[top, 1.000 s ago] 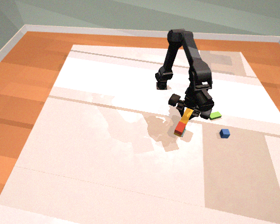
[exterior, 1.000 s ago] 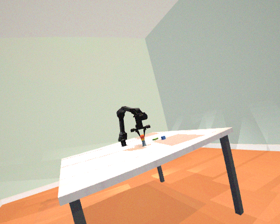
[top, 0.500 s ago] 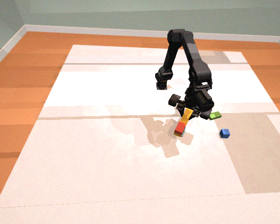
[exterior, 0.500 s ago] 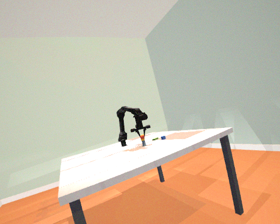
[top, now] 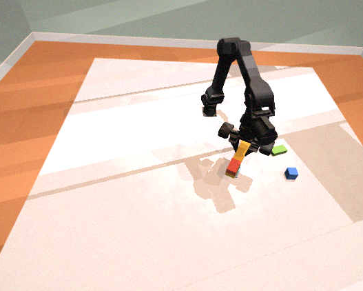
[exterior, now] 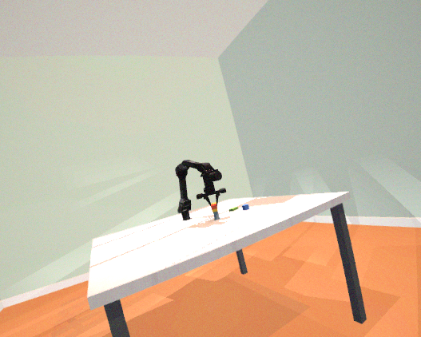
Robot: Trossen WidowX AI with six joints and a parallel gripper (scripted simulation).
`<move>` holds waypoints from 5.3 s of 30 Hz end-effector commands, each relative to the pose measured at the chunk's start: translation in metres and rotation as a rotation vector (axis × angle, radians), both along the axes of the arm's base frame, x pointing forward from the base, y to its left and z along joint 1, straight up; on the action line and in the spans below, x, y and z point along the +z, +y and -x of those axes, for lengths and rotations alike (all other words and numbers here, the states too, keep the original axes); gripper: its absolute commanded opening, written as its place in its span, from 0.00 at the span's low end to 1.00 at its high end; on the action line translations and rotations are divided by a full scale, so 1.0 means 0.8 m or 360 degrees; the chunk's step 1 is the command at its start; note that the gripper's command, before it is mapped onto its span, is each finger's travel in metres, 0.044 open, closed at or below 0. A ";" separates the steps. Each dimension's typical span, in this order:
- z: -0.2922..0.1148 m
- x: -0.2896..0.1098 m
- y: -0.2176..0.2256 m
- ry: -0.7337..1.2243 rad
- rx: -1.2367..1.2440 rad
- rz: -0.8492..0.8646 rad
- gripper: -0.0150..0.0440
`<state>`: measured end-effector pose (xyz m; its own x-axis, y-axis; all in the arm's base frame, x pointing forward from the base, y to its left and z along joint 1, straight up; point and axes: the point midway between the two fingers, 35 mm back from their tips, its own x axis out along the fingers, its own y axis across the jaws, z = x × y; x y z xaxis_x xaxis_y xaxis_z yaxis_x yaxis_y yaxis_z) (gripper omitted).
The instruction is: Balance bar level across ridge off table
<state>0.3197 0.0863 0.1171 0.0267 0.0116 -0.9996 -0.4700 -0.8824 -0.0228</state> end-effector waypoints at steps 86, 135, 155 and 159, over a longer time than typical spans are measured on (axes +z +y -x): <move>0.001 -0.006 0.000 -0.0006 0.0004 0.0006 0.25; 0.000 -0.006 0.000 -0.0010 0.0003 0.0003 0.48; 0.000 -0.006 0.000 -0.0010 0.0003 0.0003 0.54; 0.000 -0.006 0.000 -0.0010 0.0003 0.0003 0.54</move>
